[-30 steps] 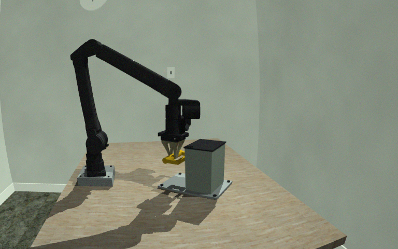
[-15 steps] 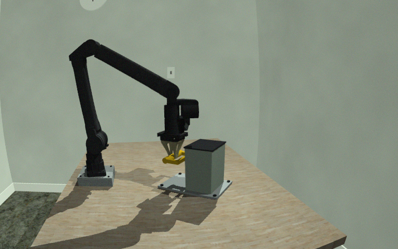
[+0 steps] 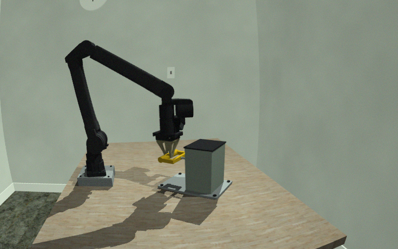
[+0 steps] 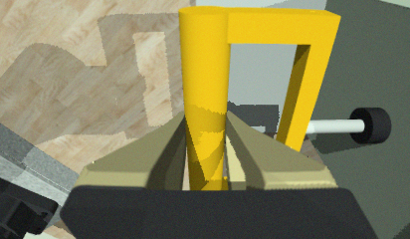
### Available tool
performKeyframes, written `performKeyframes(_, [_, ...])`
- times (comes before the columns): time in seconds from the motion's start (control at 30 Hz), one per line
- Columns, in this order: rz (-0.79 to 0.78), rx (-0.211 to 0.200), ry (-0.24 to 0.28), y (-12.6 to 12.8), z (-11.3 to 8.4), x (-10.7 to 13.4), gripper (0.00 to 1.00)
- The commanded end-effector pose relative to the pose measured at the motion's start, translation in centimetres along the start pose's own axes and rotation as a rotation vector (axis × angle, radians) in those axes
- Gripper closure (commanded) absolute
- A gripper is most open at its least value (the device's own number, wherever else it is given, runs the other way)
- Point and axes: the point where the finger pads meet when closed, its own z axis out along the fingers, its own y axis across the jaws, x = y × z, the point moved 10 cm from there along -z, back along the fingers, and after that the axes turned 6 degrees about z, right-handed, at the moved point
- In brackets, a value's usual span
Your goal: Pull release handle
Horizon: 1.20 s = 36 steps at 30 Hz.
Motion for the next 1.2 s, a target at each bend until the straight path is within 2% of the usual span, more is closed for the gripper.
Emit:
performKeyframes(0.0, [-0.005,-0.029,0.002,2.7,-0.4,0.2,1.0])
performKeyframes(0.43, [-0.006,-0.036,0.003,3.4,-0.5,0.2,1.0])
performKeyframes(1.17, [-0.015,-0.089,0.018,5.6,-0.7,0.6,1.0])
